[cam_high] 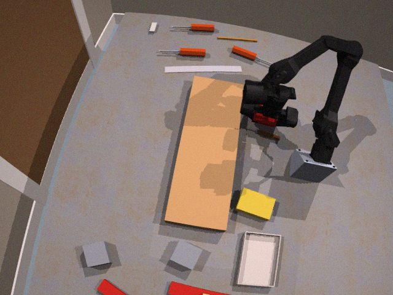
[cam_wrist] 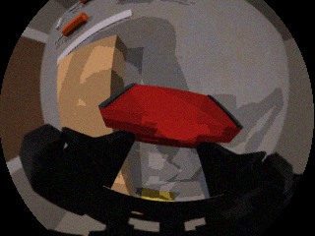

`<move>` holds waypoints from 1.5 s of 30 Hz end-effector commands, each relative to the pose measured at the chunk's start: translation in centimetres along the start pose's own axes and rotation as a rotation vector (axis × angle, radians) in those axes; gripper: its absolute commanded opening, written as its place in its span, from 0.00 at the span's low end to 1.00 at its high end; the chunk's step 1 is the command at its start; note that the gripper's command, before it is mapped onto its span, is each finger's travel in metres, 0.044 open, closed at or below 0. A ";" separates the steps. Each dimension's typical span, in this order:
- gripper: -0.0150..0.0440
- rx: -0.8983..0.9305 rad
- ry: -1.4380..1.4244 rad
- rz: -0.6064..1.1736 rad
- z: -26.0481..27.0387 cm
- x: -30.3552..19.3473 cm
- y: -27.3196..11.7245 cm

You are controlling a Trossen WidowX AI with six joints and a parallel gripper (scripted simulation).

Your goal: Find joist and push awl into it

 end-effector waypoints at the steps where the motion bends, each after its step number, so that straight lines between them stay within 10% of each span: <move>1: 0.25 0.004 0.006 0.004 0.2 0.1 -0.8; 45: 0.25 0.010 0.003 0.102 -0.3 1.6 -3.9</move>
Point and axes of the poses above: the point midway between the two fingers, 35 mm back from their tips, its own y axis out along the fingers, its own z axis across the jaws, x = y × z, the point moved 8 cm from there along -y, back along the fingers, and after that the axes turned 10 degrees about -y, right-handed, at the moved point
